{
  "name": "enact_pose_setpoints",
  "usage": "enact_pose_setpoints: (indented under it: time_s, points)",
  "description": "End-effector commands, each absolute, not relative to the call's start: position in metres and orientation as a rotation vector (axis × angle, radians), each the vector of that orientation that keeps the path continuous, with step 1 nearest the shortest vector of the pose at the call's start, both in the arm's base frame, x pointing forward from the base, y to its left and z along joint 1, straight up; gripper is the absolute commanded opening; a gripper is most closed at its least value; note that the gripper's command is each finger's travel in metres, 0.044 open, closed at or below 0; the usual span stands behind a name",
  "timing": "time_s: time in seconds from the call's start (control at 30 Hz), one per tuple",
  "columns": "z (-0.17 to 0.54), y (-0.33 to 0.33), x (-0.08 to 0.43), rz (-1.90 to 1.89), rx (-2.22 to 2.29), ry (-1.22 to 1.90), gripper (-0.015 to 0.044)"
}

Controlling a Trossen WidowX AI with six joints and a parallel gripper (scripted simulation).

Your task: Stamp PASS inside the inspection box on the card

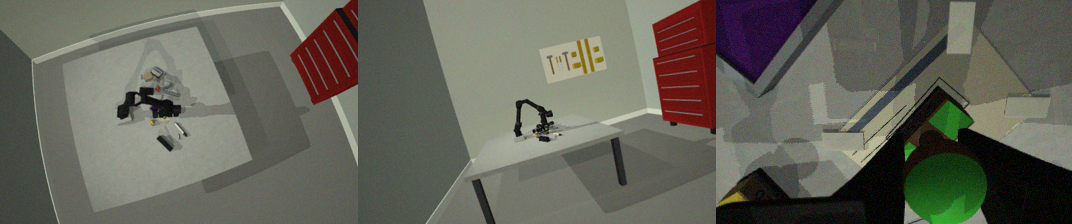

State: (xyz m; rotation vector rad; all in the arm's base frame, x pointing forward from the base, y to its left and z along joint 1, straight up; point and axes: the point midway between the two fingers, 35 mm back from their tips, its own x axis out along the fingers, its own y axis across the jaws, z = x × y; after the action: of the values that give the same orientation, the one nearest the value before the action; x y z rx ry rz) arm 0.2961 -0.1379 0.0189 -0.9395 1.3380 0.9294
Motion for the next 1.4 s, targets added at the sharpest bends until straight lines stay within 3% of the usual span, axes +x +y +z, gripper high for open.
enact_pose_setpoints:
  time_s: [0.0,1.37]
  points:
    - [0.022,-0.138,0.296,0.933,-0.943,1.333,0.0]
    - [0.075,-0.138,0.296,0.933,-0.944,1.332,0.0]
